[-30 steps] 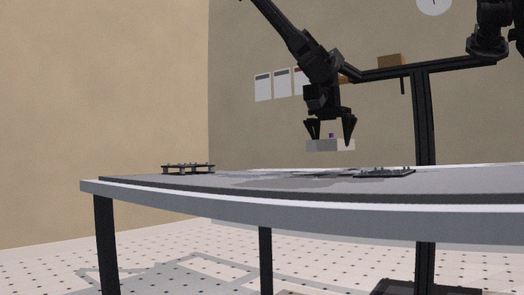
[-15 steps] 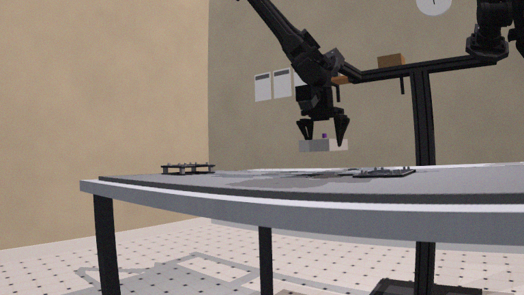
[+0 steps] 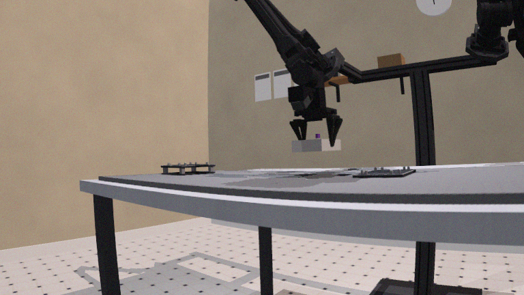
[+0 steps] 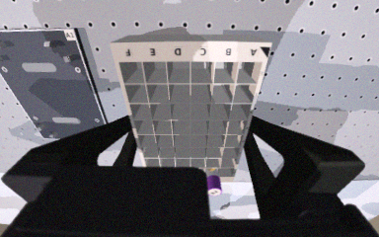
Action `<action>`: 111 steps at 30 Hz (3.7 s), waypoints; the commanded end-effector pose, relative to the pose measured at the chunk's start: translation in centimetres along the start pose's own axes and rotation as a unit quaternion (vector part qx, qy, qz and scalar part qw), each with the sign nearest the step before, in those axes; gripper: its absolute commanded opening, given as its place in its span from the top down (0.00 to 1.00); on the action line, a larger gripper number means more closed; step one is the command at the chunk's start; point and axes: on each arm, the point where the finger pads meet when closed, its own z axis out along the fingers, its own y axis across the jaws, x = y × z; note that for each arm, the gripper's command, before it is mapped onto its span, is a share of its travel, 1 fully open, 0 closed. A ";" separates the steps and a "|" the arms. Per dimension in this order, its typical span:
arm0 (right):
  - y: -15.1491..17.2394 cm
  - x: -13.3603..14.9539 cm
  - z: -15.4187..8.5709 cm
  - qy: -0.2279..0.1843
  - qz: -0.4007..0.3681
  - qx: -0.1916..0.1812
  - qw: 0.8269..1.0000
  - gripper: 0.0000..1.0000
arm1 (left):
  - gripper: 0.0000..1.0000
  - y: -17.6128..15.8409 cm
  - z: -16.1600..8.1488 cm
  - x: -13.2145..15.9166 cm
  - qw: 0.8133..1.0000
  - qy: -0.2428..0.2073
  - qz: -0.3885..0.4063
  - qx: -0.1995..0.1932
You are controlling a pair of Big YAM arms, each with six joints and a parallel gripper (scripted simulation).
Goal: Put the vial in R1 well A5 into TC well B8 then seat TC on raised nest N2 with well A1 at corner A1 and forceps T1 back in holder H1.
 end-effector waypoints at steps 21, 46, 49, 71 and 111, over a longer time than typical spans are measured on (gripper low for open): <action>-4.5 -1.3 -0.7 -0.013 0.002 0.002 1.000 1.00 | 0.77 0.3 -0.2 -0.7 1.000 -0.006 -0.007 -0.003; -8.0 -1.3 -0.8 -0.013 0.001 0.003 1.000 1.00 | 0.77 0.3 -0.2 -0.7 1.000 -0.006 -0.007 -0.003; -8.5 -1.3 -0.8 -0.014 0.001 0.003 1.000 1.00 | 0.77 0.3 -0.2 -0.7 1.000 -0.006 -0.007 -0.003; -11.8 -1.3 -0.8 -0.012 -0.001 0.004 1.000 1.00 | 0.77 0.3 -0.2 -0.7 1.000 -0.006 -0.007 -0.003; -17.4 -1.4 -0.9 -0.009 -0.003 0.004 1.000 1.00 | 0.77 0.3 -0.2 -0.7 1.000 -0.006 -0.007 -0.003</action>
